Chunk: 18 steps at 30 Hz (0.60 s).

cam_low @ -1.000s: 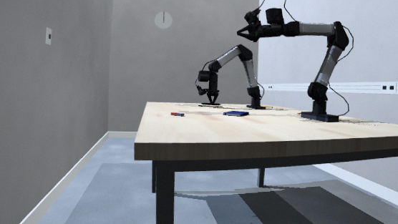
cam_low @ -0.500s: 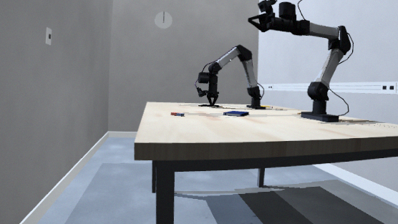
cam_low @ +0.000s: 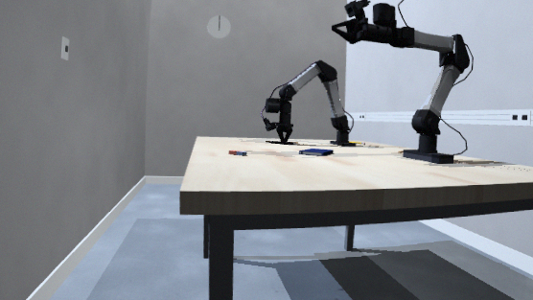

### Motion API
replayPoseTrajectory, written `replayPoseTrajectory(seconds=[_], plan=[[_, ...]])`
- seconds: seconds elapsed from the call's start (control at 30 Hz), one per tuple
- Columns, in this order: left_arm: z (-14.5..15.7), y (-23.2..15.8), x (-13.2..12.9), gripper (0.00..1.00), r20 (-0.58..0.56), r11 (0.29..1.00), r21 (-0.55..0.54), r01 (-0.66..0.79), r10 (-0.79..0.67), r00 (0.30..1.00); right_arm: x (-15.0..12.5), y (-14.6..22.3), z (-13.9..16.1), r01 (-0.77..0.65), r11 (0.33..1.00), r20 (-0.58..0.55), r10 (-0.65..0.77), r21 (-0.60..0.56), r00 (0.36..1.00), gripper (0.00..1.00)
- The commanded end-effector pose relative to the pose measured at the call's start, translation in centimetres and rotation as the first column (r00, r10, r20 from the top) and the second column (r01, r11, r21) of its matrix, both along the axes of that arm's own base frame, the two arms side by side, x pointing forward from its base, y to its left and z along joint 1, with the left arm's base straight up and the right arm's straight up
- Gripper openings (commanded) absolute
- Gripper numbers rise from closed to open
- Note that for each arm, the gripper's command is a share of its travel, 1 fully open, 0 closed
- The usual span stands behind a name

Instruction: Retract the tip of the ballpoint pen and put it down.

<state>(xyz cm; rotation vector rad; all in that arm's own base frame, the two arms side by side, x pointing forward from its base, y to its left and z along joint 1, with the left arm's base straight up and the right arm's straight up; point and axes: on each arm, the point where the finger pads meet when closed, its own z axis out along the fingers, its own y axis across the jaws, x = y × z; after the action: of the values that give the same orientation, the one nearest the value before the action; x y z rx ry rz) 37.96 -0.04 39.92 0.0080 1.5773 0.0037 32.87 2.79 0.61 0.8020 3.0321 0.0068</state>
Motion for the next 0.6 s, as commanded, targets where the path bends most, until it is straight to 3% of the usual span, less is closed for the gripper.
replayPoseTrajectory(seconds=[0.0,0.33,0.37,0.57], plan=[[-0.3,0.0,0.0,0.01,-0.004,1.0,0.005,-0.006,0.006,1.0,1.0,-0.1,0.4,-0.002,1.0,0.027,0.002,-0.003,1.0,0.27],[-0.3,0.0,0.0,0.01,-0.004,1.0,0.005,-0.006,0.006,1.0,1.0,-0.1,0.4,-0.002,1.0,0.026,0.002,-0.003,1.0,0.27],[-0.3,0.0,0.0,0.01,-0.004,1.0,0.005,-0.006,0.006,1.0,1.0,-0.1,2.2,-0.002,1.0,0.049,0.002,-0.001,0.999,0.27],[-0.3,0.0,0.0,0.01,-0.004,1.0,0.005,-0.006,0.006,1.0,0.8,-0.1,2.5,-0.001,1.0,0.04,0.001,0.0,0.999,0.27]])
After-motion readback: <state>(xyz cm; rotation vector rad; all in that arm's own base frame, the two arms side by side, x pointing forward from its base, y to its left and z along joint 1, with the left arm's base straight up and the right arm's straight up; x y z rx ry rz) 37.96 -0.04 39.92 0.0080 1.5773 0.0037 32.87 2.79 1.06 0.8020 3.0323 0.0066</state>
